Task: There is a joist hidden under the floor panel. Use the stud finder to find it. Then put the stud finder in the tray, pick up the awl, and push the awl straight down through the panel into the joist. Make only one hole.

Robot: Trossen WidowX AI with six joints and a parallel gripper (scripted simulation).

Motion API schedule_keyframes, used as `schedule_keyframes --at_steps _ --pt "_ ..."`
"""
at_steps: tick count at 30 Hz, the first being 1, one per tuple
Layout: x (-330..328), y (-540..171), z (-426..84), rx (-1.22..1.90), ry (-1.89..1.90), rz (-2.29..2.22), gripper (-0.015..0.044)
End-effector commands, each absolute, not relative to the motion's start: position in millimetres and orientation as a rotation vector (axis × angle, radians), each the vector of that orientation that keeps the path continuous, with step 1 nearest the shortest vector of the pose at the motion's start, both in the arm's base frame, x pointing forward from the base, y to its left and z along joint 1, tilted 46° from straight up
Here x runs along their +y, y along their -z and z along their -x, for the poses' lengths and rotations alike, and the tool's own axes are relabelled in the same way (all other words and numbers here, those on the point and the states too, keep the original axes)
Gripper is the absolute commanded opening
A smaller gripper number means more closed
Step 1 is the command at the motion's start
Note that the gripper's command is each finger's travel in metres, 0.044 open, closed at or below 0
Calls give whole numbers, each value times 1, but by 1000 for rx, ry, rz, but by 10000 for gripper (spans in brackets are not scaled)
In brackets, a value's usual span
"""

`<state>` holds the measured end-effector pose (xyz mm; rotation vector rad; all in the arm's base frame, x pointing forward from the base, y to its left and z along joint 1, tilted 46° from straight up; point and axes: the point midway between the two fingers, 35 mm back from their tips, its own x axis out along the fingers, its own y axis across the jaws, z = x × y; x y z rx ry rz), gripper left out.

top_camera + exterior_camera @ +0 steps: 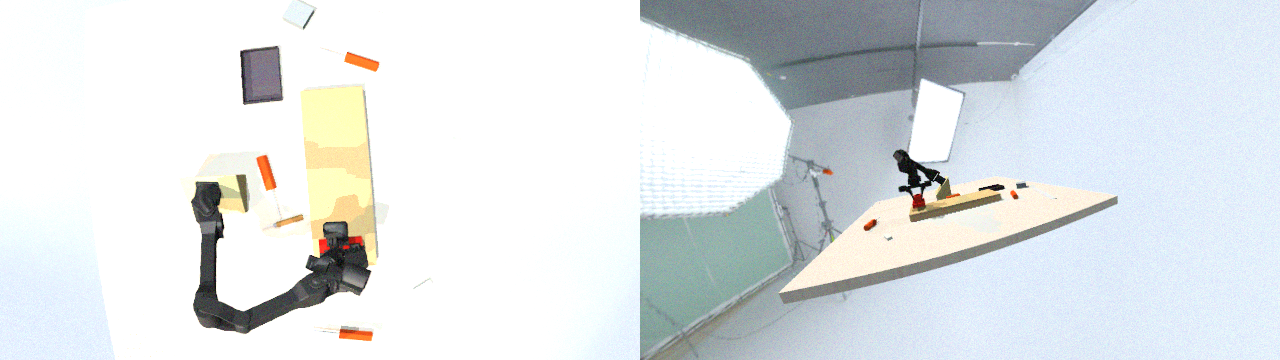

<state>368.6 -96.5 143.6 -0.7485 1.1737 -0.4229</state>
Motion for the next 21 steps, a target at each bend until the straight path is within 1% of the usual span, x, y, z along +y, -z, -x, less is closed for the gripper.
schedule_keyframes --at_steps 1,12,21 --pt "-98 -140 -370 1171 414 752 0" --pt "-109 -130 -371 1171 414 753 0" --pt "-103 -123 -370 1171 414 753 0"
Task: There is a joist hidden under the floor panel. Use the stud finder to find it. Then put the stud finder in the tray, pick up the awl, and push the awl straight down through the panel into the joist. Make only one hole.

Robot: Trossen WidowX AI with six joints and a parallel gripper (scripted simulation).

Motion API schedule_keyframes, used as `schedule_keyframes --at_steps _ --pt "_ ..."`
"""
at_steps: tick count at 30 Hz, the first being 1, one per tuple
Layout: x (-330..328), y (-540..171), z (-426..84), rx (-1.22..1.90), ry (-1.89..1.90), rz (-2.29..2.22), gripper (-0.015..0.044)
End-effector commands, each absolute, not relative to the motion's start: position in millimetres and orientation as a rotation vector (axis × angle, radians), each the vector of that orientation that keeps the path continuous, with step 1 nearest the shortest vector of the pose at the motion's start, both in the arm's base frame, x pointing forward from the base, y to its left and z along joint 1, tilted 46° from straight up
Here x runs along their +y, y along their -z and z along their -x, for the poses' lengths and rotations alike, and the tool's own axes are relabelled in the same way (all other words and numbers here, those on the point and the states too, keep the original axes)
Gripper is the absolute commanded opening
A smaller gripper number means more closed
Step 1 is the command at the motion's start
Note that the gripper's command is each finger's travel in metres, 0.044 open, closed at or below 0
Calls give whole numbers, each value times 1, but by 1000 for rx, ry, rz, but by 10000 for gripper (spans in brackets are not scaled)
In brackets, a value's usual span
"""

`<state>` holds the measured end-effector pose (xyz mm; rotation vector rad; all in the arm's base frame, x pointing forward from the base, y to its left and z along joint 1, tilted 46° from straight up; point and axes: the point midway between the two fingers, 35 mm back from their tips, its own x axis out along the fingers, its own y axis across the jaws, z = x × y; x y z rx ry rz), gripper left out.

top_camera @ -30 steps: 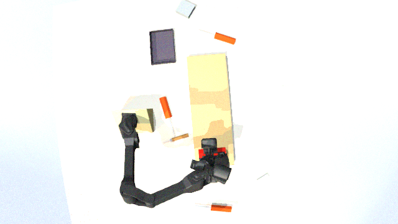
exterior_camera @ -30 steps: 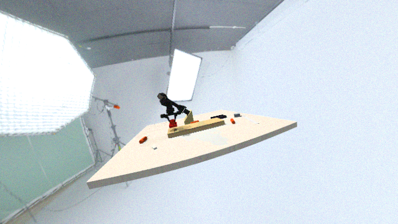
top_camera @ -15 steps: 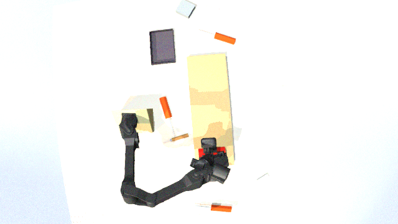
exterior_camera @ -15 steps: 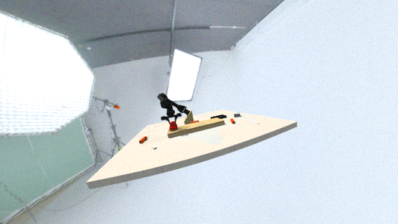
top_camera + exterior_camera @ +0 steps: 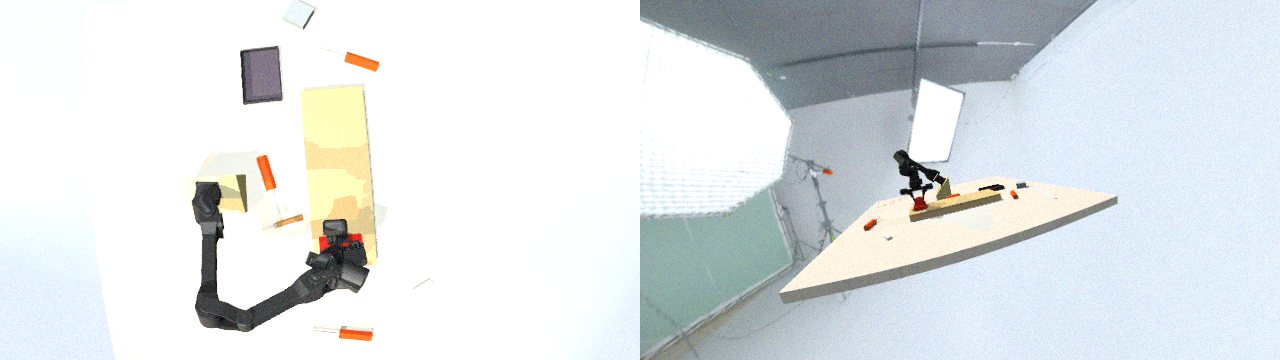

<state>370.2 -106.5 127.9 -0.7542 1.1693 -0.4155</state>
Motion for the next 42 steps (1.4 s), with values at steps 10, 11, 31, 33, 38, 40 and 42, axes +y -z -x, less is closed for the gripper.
schedule_keyframes --at_steps 10,11,31,33,38,40,42 --pt "-91 -110 -369 1171 413 753 0" --pt "-90 -109 -368 1171 413 752 0" --pt "-67 -85 -365 1172 412 751 0" --pt "-64 -82 -365 1172 412 751 0" --pt "-58 -76 -364 1172 412 751 0" --pt "-56 -74 -364 1173 412 751 0" --pt "-54 -71 -364 1173 411 751 0"
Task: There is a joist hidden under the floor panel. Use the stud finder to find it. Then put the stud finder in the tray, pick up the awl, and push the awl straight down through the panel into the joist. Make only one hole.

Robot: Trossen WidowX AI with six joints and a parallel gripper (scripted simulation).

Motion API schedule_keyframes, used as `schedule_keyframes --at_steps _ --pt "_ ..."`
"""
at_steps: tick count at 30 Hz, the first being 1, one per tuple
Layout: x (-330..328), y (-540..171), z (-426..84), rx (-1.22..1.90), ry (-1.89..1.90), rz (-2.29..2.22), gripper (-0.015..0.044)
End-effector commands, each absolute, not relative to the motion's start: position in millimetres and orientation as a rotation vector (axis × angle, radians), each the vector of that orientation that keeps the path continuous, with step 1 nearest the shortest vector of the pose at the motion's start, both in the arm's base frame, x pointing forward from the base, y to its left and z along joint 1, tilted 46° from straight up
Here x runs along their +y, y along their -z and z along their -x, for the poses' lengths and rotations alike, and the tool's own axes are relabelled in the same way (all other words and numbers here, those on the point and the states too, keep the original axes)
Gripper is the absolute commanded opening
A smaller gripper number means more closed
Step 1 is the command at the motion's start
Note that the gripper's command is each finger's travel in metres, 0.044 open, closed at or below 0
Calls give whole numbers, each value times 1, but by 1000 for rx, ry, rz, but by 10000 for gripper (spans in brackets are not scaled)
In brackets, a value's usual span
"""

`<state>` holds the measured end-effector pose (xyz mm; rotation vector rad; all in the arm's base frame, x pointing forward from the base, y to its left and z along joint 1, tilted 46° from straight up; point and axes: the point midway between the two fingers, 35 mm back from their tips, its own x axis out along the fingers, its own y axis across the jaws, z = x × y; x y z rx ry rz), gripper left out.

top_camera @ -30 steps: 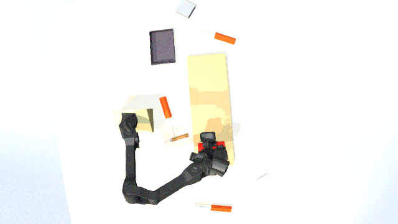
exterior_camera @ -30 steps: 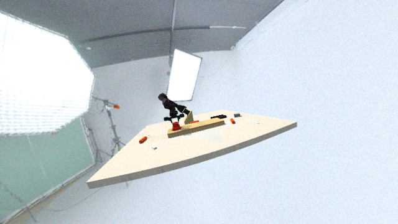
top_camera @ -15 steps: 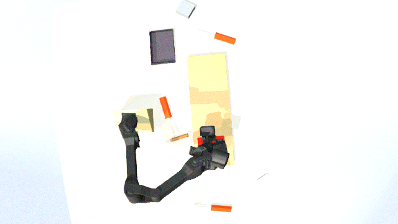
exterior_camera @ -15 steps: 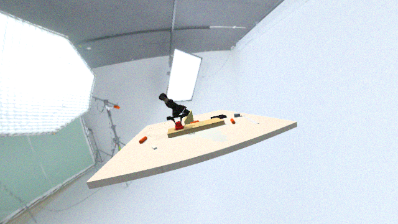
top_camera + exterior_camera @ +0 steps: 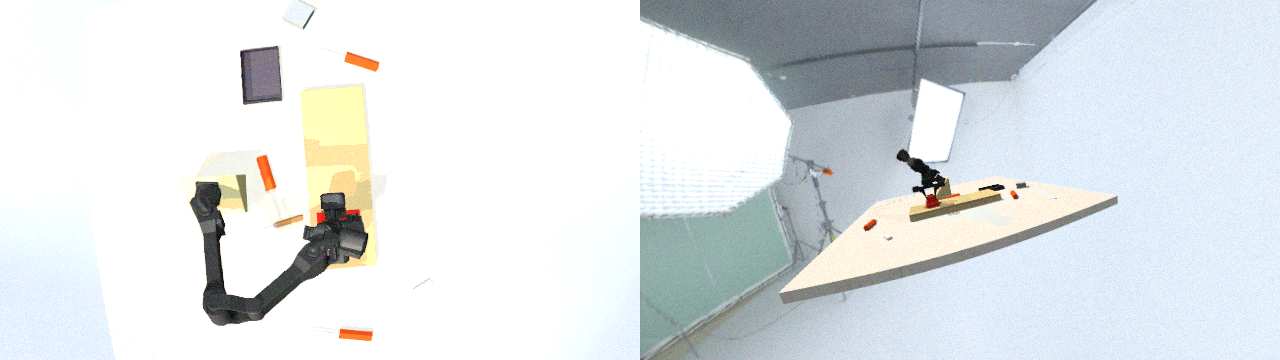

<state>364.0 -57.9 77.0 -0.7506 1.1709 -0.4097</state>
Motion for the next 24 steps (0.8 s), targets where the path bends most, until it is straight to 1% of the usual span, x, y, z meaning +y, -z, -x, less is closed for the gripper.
schedule_keyframes --at_steps 1,24 --pt "-53 -70 -364 1173 411 751 0" --pt "-26 -42 -360 1173 410 749 0"
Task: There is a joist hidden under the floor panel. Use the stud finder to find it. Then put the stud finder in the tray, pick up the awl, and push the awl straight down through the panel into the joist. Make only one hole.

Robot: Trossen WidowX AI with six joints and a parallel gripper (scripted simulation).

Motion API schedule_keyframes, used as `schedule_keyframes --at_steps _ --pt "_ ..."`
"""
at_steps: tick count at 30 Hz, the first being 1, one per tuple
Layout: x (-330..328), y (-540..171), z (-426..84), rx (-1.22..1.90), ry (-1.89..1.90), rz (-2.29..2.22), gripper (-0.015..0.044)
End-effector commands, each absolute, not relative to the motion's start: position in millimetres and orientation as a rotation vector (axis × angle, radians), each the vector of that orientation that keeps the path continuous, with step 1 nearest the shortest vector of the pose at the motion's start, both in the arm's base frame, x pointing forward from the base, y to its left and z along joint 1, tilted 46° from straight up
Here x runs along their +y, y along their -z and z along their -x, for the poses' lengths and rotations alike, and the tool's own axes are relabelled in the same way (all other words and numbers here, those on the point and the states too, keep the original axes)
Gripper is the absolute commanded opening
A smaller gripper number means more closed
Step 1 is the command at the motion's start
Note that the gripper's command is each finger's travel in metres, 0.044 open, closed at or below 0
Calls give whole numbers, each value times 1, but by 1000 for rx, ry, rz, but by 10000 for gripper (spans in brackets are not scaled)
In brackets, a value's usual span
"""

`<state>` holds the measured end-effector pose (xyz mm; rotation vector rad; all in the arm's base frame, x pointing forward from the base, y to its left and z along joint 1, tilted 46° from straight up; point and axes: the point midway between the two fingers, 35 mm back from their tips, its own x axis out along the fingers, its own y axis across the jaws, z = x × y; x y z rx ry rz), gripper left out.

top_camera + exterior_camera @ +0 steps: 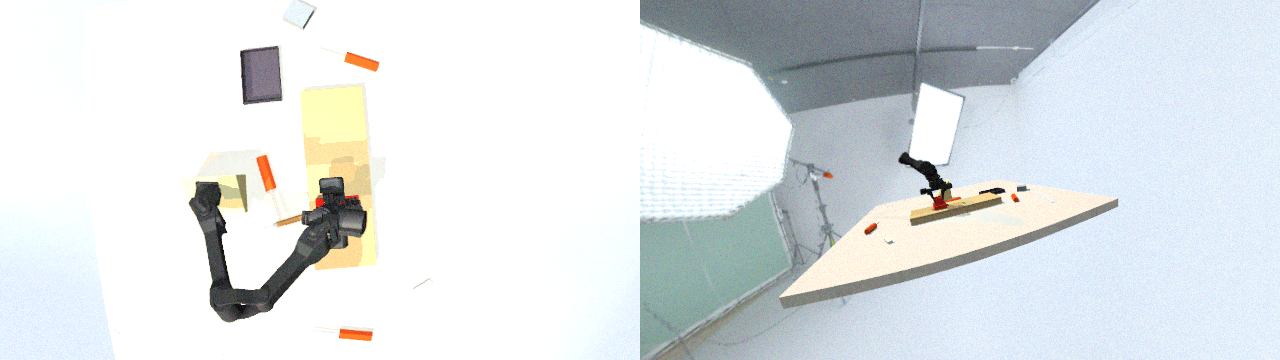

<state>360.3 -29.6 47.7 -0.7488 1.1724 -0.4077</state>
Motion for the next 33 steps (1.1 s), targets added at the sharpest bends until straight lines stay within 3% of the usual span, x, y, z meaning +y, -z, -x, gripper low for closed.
schedule_keyframes --at_steps 1,33 --pt "-24 -41 -360 1173 410 749 0" --pt "13 -2 -355 1174 408 747 0"
